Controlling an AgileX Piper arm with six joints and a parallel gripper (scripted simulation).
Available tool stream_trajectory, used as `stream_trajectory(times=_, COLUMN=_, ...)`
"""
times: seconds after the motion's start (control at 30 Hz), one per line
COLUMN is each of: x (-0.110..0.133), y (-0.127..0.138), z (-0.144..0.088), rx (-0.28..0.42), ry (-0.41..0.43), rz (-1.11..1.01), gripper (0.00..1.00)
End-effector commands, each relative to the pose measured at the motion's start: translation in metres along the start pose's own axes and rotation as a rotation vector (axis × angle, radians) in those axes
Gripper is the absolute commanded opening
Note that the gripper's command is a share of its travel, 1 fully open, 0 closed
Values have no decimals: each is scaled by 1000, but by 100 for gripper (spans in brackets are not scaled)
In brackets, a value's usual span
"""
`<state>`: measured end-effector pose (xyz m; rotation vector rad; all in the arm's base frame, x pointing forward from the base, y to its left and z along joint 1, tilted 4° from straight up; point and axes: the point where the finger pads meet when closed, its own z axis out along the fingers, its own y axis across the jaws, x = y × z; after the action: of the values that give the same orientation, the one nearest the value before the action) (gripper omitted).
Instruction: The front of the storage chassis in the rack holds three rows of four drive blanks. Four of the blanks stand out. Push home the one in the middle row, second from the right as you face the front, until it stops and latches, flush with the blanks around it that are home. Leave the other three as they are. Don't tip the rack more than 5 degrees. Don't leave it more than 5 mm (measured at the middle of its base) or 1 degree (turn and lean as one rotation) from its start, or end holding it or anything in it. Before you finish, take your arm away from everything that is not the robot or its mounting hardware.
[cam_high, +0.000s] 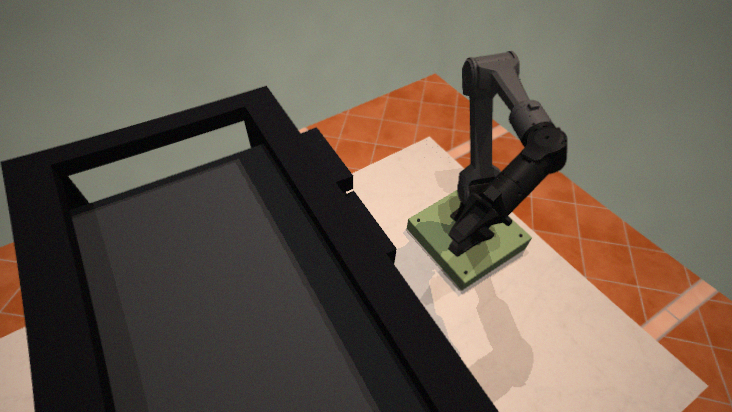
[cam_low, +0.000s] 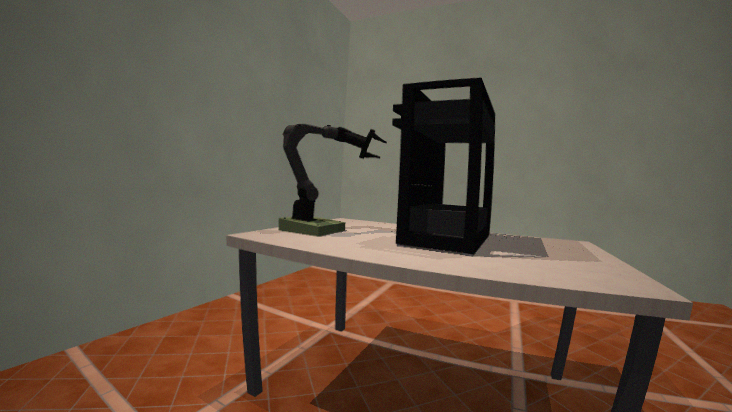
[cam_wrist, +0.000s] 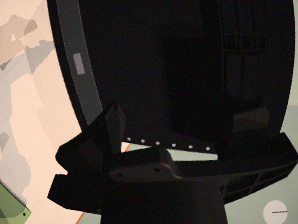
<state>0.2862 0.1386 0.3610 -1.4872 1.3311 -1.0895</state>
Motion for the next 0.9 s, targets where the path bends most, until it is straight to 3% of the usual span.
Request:
stream_trajectory(times=0.0, x=18, y=-20, z=-4, rx=65, ry=37, rz=27, gripper=100)
stream_trajectory(times=0.2, x=56, y=-57, z=-16, rx=199, ry=126, rz=72, gripper=100)
stream_trajectory(times=0.4, x=82, y=-79, z=-28, rx=285, ry=185, rz=99, gripper=100)
stream_trajectory(times=0.87, x=95, y=-90, z=-35, rx=331, ry=216, rz=112, gripper=100)
